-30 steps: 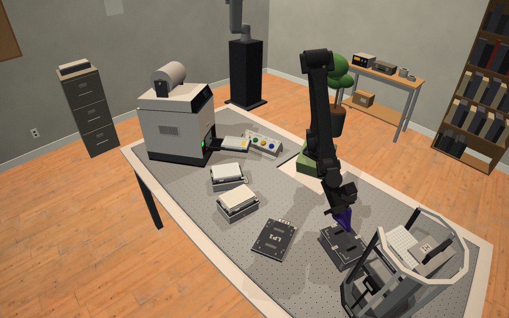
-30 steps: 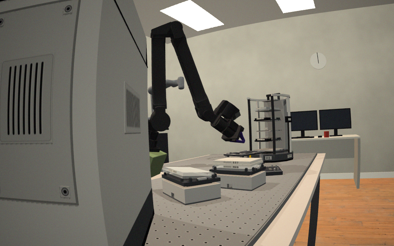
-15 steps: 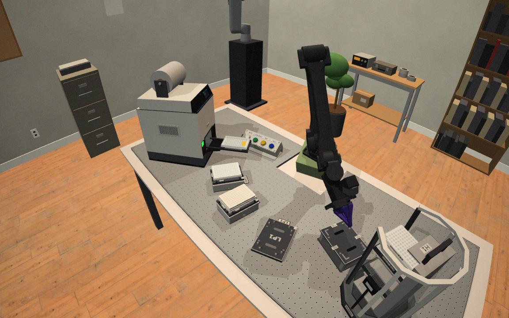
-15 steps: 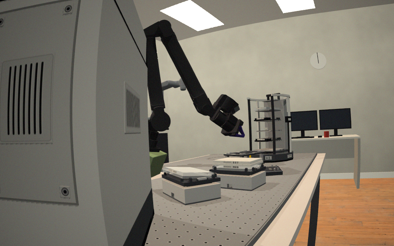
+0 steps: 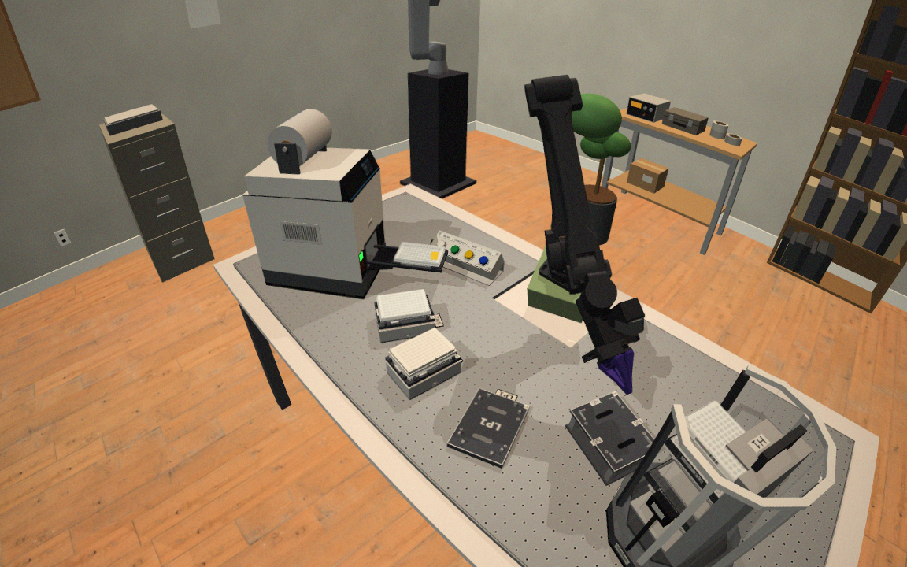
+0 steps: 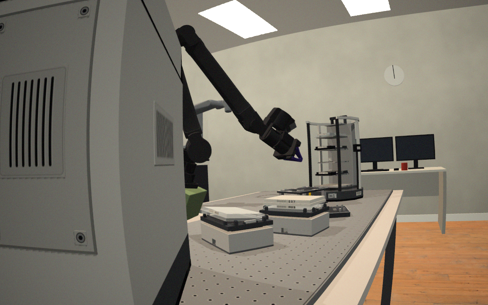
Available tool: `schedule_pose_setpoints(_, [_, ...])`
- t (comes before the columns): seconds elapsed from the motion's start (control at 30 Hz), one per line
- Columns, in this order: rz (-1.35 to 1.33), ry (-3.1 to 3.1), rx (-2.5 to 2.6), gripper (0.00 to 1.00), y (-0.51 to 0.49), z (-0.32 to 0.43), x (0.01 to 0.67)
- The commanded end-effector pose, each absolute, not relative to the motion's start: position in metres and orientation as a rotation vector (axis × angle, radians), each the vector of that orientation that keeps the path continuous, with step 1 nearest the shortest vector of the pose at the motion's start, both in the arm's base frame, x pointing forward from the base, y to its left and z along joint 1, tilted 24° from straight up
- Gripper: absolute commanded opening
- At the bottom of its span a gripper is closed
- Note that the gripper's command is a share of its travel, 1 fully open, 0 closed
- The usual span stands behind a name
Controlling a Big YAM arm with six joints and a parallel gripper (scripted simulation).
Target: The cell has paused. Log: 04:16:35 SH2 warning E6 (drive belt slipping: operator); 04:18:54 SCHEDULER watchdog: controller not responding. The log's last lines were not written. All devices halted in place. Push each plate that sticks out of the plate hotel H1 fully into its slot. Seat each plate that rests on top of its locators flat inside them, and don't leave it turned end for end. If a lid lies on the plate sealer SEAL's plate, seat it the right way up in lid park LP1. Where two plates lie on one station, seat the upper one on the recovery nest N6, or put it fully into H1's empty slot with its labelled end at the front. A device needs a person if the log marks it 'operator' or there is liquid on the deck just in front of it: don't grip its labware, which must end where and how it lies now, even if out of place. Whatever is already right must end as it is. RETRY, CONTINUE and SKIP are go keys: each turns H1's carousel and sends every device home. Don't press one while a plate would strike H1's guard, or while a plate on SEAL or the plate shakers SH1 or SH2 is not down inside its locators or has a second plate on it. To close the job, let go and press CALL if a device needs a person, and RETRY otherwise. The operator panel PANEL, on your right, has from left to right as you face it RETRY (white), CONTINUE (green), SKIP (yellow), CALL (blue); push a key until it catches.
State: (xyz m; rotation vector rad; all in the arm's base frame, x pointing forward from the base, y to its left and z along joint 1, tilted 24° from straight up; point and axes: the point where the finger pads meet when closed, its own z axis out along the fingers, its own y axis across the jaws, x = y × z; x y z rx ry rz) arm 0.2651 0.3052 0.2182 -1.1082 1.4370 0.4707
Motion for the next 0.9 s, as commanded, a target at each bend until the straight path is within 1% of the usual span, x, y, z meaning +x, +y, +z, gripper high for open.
schedule_pose_setpoints(0.0, [0.49,1.398,-1.088,0.0,0.316,0.256,0.265])
schedule_pose_setpoints(0.23, [0.491,1.396,-1.086,0.0,0.313,0.276,0.257])
schedule_pose_setpoints(0.33, [0.488,1.418,-1.1,0.0,0.315,0.268,0.258])
schedule_pose_setpoints(0.4, [0.491,1.395,-1.085,0.0,0.312,0.284,0.253])
schedule_pose_setpoints(0.87, [0.493,1.392,-1.081,0.0,0.306,0.317,0.239])
